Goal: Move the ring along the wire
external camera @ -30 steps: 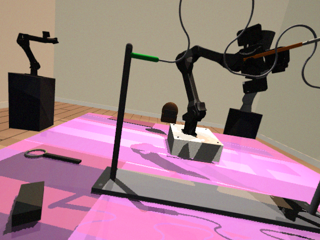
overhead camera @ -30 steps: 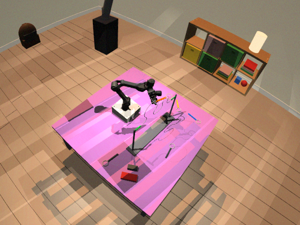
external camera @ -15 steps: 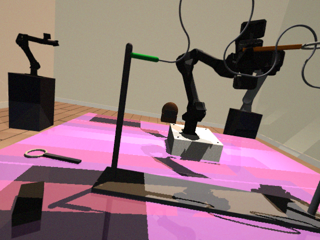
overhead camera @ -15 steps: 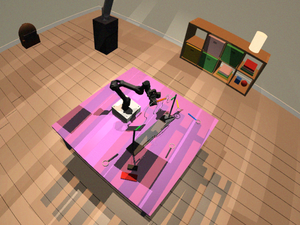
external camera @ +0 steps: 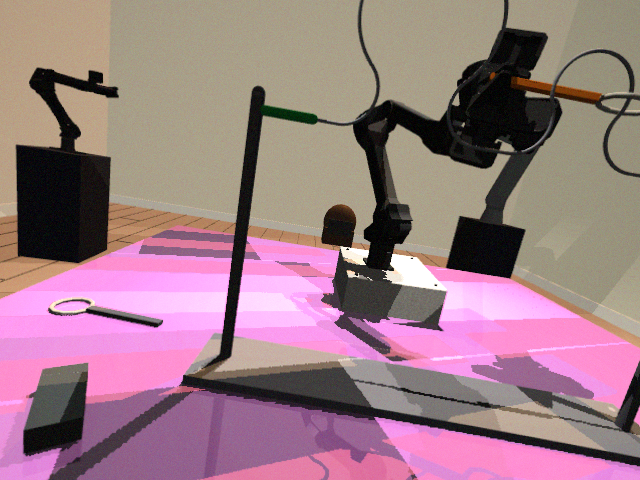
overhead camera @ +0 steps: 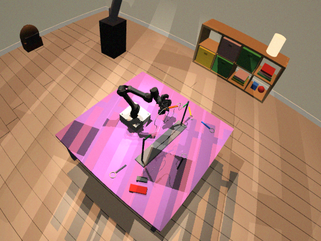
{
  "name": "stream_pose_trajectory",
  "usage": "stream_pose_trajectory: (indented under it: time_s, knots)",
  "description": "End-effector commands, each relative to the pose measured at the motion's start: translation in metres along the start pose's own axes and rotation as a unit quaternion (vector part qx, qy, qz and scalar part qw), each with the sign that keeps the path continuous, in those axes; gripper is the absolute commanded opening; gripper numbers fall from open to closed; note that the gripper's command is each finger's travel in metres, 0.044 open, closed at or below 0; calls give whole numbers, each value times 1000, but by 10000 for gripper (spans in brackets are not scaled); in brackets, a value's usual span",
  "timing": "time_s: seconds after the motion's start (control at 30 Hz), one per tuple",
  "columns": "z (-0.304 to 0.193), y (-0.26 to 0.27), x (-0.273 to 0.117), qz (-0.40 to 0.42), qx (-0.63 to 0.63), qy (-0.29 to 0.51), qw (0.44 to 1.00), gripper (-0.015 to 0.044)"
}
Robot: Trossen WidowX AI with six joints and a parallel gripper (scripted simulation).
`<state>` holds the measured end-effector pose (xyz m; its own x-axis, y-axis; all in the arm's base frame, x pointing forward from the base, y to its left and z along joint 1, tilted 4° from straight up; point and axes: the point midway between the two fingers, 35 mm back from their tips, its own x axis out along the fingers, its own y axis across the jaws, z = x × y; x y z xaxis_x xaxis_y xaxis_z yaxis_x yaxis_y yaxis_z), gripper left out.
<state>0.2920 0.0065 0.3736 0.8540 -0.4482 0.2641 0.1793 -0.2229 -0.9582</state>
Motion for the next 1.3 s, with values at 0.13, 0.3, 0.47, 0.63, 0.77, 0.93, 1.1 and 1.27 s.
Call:
stream_pose_trajectory:
  time_s: [0.13, 0.3, 0.47, 0.63, 0.77, 0.93, 1.1, 1.27]
  knots:
    - [0, -1, 0, -16, -44, -7, 999, -150]
    - [-2, 3, 0, -17, -48, -7, 999, -150]
    - [-3, 11, 0, -12, -33, -5, 999, -150]
    - [-4, 23, -1, -1, -5, -2, 1000, -150]
    - [-4, 35, -3, 11, 25, 2, 1000, -150]
    - [-2, 48, -11, 28, 60, 31, 997, -150]
    - [1, 59, -22, 48, 93, 67, 992, -150]
    - [5, 71, -32, 70, 129, 97, 984, -150]
